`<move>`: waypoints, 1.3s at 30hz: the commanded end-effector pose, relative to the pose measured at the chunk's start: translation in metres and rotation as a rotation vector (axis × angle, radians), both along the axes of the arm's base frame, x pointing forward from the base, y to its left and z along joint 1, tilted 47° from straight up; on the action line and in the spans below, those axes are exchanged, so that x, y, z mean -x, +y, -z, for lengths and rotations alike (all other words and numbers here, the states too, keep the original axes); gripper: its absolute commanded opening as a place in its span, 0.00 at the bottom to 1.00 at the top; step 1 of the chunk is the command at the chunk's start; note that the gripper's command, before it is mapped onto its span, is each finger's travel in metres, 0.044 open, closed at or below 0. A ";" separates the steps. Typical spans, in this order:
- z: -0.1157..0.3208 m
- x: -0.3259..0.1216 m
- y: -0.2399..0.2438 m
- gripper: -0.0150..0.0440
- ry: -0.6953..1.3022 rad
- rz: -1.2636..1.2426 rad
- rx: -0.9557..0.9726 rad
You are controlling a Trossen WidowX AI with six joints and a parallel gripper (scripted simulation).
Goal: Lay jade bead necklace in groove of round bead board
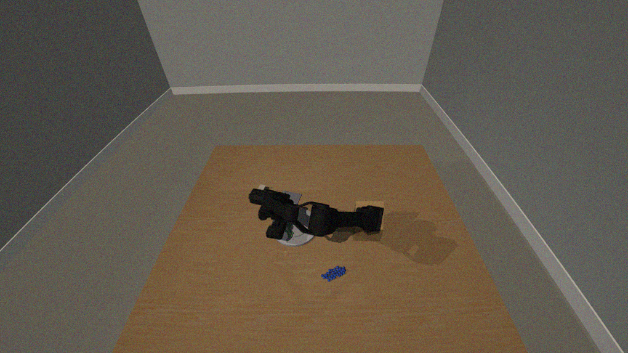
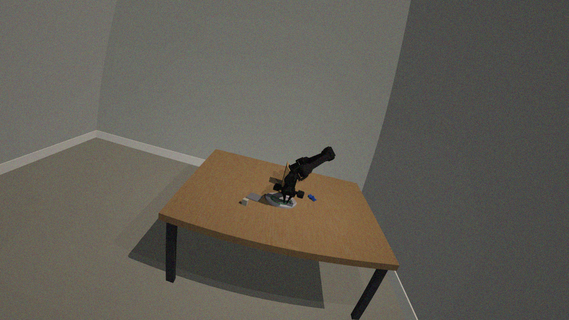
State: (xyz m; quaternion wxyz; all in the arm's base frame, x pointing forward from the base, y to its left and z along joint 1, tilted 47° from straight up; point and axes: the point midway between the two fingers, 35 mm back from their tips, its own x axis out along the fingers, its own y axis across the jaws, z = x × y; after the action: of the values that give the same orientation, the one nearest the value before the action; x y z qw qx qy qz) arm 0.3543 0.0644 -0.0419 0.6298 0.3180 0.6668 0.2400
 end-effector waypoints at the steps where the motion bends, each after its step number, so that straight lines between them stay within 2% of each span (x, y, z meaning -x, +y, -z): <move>1: 0.000 0.000 0.000 0.25 -0.001 0.000 0.000; 39: -0.008 -0.003 0.000 0.25 0.006 0.006 -0.004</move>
State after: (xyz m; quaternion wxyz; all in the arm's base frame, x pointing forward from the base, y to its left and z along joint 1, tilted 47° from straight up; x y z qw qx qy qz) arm 0.3538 0.0608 -0.0395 0.6265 0.3217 0.6691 0.2375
